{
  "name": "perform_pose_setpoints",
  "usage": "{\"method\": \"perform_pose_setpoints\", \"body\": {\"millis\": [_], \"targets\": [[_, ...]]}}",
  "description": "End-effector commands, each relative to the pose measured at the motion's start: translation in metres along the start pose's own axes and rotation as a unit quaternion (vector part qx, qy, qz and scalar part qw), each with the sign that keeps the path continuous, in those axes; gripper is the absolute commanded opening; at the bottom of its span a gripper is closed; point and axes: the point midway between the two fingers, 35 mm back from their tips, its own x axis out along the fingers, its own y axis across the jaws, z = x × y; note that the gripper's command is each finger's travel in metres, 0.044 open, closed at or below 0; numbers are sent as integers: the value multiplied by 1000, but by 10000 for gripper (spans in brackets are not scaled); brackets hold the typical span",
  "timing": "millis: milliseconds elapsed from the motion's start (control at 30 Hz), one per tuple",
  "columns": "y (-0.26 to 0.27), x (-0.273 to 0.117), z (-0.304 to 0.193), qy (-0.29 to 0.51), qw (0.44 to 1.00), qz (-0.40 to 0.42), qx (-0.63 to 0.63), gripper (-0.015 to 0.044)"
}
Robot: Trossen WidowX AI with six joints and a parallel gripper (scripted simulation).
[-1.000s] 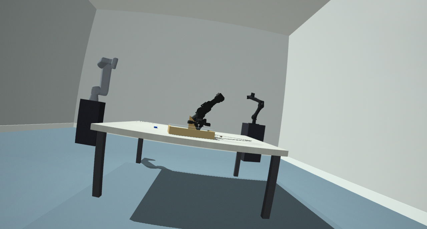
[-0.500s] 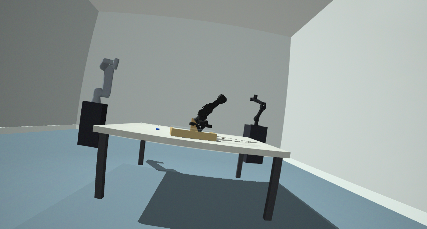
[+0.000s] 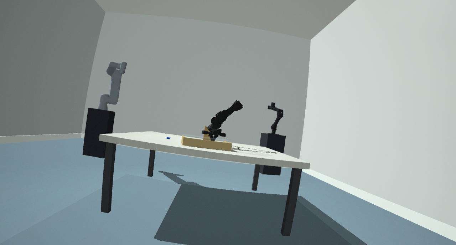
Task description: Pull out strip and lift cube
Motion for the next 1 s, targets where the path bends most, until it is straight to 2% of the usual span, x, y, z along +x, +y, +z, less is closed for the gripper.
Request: {"method": "perform_pose_setpoints", "body": {"millis": [0,967], "targets": [[0,4,-13,9,1000,2,3,0],[1,3,-57,10,1000,2,4,0]]}}
